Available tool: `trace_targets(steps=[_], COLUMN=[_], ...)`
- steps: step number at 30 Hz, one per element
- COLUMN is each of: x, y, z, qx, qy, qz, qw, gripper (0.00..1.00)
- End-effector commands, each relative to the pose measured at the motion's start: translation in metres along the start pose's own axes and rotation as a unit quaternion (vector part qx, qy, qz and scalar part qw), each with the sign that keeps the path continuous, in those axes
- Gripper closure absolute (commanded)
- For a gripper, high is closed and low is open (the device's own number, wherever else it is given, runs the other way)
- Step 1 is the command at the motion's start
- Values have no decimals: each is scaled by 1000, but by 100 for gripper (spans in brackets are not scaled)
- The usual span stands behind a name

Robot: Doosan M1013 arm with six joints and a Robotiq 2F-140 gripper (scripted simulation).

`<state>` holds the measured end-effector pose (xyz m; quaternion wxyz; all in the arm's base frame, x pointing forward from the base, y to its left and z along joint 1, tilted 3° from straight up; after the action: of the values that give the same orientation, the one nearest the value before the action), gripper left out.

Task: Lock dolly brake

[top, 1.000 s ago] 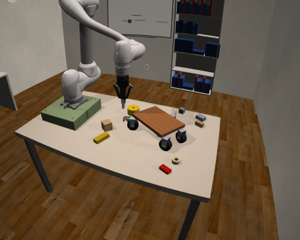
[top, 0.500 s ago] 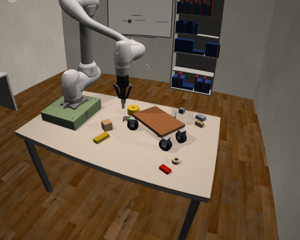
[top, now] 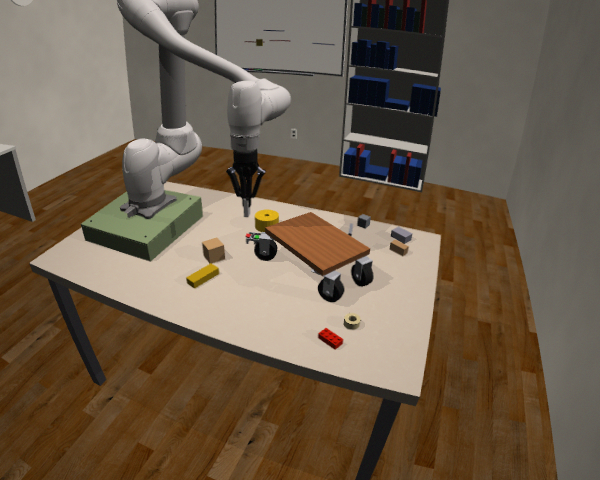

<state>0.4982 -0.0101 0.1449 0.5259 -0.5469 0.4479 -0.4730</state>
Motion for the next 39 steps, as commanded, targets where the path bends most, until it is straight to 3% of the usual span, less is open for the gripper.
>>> trace_targets(steps=[1,15,39], x=[0,0,0], y=[0,8,53], z=[0,0,1], qx=[0,0,0], qy=[0,0,0], qz=[0,0,0], qw=[1000,1000,1000], gripper=[100,100,100])
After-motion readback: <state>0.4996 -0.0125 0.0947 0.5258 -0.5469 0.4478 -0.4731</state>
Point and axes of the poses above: the point where the finger pads meet when closed, its own y axis out along the fingers, its own z axis across the jaws, x = y × z, the point moved 3 cm from there along -y, back along the fingers, and after that the axes turned 7 degrees about y, right-handed, at the moved point
